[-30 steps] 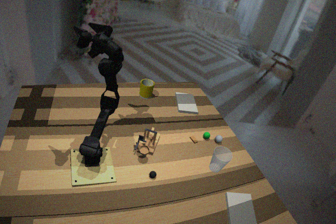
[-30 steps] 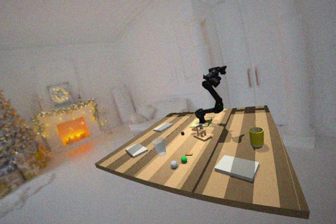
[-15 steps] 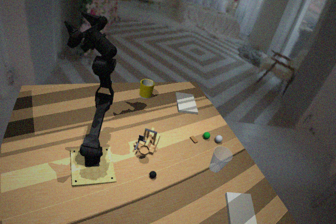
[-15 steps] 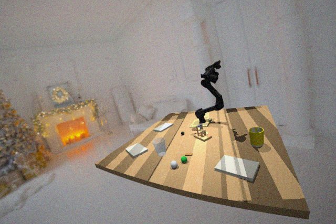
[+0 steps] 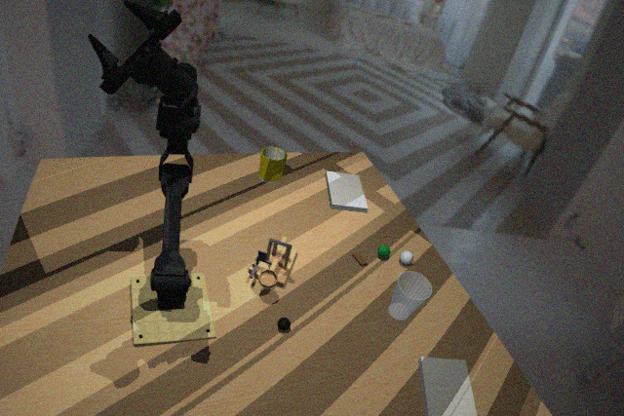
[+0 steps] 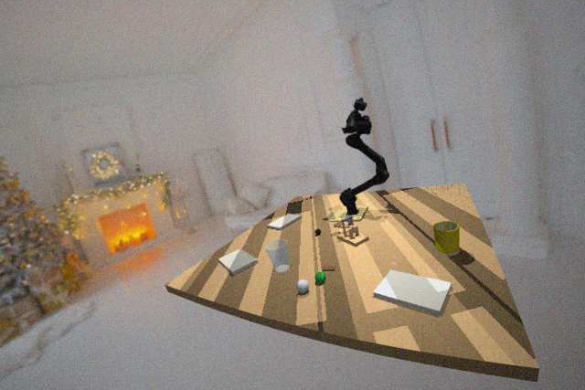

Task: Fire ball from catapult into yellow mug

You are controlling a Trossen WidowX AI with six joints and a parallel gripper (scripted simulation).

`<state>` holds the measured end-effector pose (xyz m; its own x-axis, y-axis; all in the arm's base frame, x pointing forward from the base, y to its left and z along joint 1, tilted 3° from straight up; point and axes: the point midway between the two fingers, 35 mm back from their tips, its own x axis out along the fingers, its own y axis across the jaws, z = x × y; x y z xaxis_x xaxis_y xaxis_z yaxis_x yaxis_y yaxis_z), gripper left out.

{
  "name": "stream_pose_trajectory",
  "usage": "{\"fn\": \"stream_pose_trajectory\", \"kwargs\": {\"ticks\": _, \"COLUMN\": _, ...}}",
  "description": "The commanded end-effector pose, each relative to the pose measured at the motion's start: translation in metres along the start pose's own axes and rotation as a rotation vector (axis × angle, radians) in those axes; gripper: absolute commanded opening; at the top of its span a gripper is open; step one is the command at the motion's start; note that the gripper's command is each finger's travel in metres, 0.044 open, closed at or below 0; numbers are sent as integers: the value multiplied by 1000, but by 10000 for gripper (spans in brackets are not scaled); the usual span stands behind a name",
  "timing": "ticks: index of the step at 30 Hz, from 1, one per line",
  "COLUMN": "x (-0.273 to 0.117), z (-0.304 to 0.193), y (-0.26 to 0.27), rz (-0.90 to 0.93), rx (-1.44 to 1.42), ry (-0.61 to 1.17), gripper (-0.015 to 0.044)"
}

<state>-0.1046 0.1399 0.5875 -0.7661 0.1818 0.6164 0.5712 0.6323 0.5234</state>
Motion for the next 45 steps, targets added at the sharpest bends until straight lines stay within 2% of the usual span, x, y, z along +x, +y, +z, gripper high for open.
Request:
{"fn": "stream_pose_trajectory", "kwargs": {"ticks": 1, "x": 6, "z": -31, "y": -18, "rz": -40, "rx": -84, "ry": 99, "gripper": 440}}
{"fn": "stream_pose_trajectory", "kwargs": {"ticks": 9, "x": 4, "z": -86, "y": -52, "rz": -99, "rx": -208, "ry": 297, "gripper": 440}}
{"fn": "stream_pose_trajectory", "kwargs": {"ticks": 28, "x": -48, "z": -192, "y": -109, "rz": -155, "rx": -273, "ry": 734, "gripper": 440}}
{"fn": "stream_pose_trajectory", "kwargs": {"ticks": 45, "x": -143, "z": -280, "y": -134, "rz": -101, "rx": -419, "ry": 1216, "gripper": 440}}
